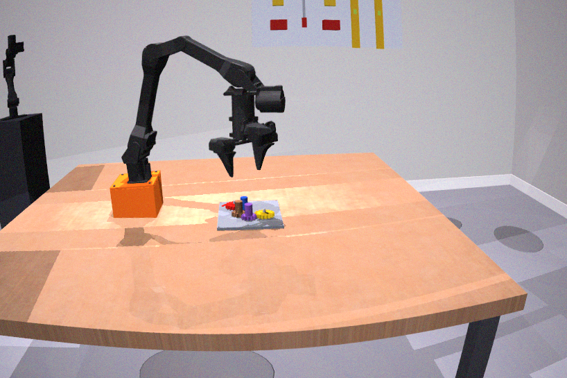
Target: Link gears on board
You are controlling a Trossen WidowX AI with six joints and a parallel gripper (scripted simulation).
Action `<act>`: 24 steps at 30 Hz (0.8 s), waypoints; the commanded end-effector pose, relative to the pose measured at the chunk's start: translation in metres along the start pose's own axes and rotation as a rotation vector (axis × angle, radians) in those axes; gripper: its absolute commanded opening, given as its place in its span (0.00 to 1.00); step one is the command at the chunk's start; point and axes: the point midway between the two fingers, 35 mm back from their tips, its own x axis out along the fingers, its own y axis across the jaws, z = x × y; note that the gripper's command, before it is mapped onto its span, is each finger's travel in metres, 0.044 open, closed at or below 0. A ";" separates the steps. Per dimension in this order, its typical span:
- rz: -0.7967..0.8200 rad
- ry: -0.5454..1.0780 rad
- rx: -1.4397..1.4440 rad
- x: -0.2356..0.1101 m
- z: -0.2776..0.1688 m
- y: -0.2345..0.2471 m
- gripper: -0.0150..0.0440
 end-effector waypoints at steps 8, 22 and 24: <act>0.001 0.000 0.002 -0.001 -0.002 0.002 1.00; 0.022 0.018 0.001 -0.029 -0.177 0.129 1.00; 0.022 0.022 0.001 -0.033 -0.209 0.136 1.00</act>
